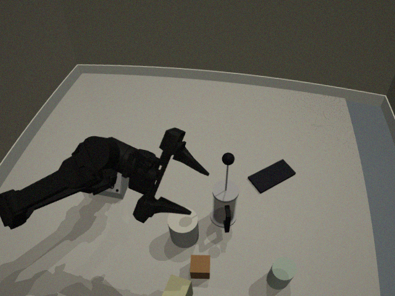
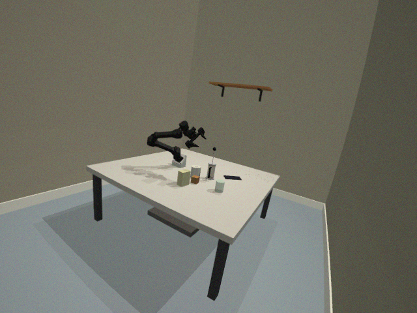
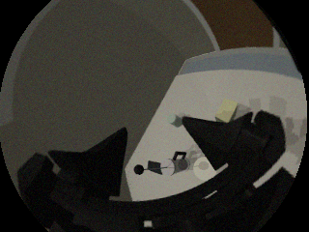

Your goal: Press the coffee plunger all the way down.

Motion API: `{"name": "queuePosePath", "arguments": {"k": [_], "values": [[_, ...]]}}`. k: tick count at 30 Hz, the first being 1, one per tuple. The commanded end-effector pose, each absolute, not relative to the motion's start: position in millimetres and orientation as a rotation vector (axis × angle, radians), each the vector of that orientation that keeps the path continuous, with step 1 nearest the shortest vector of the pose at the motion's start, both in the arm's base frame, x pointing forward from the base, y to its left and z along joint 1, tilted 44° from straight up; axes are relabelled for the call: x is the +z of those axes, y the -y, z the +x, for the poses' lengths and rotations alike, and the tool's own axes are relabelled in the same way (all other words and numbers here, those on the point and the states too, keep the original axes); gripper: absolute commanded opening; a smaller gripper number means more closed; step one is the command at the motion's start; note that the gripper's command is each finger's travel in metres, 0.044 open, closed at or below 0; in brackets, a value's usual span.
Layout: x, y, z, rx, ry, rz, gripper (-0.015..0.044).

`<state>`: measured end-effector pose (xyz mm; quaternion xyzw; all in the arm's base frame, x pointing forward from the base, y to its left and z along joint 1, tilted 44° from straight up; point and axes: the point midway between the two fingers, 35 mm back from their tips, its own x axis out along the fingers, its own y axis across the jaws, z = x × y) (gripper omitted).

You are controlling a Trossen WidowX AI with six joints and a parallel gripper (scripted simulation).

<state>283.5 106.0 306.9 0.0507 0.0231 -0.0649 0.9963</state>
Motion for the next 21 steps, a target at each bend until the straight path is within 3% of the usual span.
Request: {"name": "queuePosePath", "arguments": {"k": [1, 16, 21], "values": [[305.8, -107.7, 284.0, -0.130, -0.054, 0.093, 0.0426], [230.6, -229.1, 274.7, -0.119, -0.385, -0.716, 0.0440], [222.4, -229.2, 274.3, -0.118, -0.388, -0.757, 0.0440]]}}
